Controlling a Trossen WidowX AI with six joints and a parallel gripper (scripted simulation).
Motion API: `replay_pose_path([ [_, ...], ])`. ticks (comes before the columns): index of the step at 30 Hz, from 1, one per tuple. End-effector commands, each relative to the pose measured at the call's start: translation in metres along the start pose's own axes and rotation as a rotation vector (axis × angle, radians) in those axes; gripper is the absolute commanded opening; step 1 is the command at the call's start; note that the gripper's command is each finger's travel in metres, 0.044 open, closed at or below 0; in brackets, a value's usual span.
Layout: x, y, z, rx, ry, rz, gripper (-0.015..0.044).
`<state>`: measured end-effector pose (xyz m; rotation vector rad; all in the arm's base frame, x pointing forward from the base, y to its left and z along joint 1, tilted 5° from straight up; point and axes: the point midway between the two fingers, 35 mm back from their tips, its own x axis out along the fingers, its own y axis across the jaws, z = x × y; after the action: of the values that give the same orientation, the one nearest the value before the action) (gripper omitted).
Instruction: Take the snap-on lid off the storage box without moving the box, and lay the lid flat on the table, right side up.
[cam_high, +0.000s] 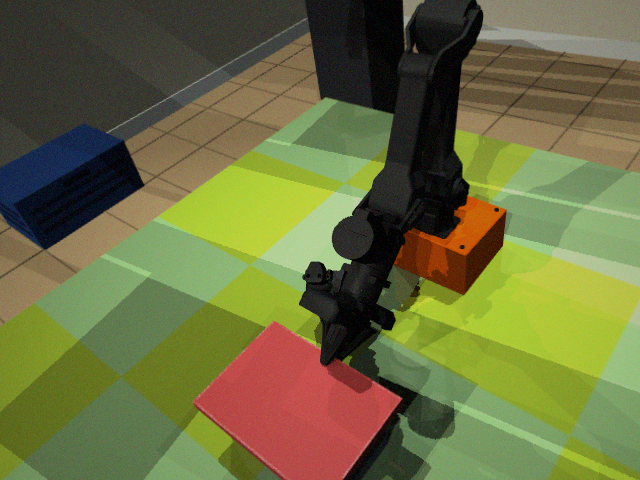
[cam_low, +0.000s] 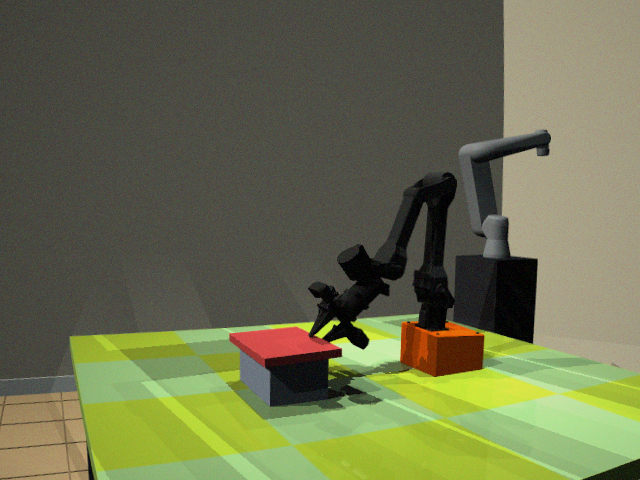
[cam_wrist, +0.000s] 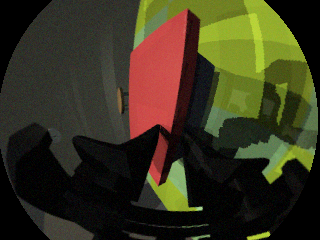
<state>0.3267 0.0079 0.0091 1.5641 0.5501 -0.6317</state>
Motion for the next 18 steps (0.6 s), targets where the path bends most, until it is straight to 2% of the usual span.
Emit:
replay_pose_path([
  [1, -0.0024, 0.0031, 0.0, -0.001, 0.001, 0.008, 0.0],
  [18, -0.0048, 0.0056, 0.0001, -0.001, 0.001, 0.008, 0.0],
])
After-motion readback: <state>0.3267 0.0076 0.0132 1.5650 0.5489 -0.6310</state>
